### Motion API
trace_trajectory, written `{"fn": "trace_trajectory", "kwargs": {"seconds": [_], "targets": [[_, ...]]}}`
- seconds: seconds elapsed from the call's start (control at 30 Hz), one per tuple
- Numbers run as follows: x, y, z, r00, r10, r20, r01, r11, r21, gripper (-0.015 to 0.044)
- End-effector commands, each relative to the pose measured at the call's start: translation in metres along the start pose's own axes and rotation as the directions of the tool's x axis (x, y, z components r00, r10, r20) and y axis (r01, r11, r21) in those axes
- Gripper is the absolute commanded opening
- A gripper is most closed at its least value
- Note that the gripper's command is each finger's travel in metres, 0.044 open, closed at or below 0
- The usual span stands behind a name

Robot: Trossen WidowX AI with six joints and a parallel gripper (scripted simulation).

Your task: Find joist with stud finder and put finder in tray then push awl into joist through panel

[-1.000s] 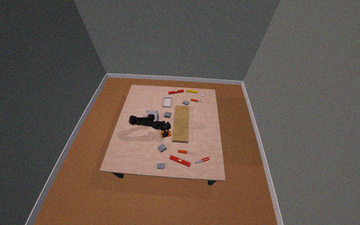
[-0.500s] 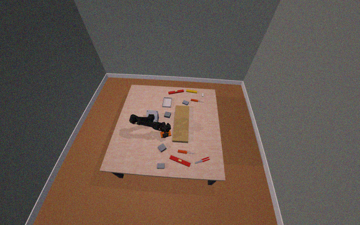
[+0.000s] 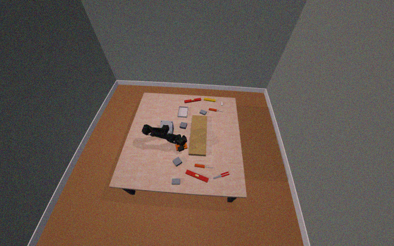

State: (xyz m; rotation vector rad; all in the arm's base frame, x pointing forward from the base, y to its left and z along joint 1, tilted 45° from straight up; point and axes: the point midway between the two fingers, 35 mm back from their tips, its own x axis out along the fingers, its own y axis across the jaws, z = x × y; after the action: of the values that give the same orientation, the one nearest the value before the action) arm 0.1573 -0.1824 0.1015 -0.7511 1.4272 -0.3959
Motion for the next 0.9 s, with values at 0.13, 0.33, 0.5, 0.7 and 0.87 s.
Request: {"fn": "trace_trajectory", "kwargs": {"seconds": [0.13,0.33,0.5,0.7,0.87], "targets": [[0.0005,0.0004,0.0009,1.0,0.003,0.006,-0.003,1.0,-0.006,0.0308],[0.0005,0.0004,0.0009,1.0,0.003,0.006,-0.003,1.0,-0.006,0.0268],[0.0005,0.0004,0.0009,1.0,0.003,0.006,-0.003,1.0,-0.006,0.0235],[0.0005,0.0004,0.0009,1.0,0.003,0.006,-0.003,1.0,-0.006,0.0195],[0.0,0.0004,0.0012,1.0,0.003,0.006,-0.003,1.0,-0.006,0.0142]]}}
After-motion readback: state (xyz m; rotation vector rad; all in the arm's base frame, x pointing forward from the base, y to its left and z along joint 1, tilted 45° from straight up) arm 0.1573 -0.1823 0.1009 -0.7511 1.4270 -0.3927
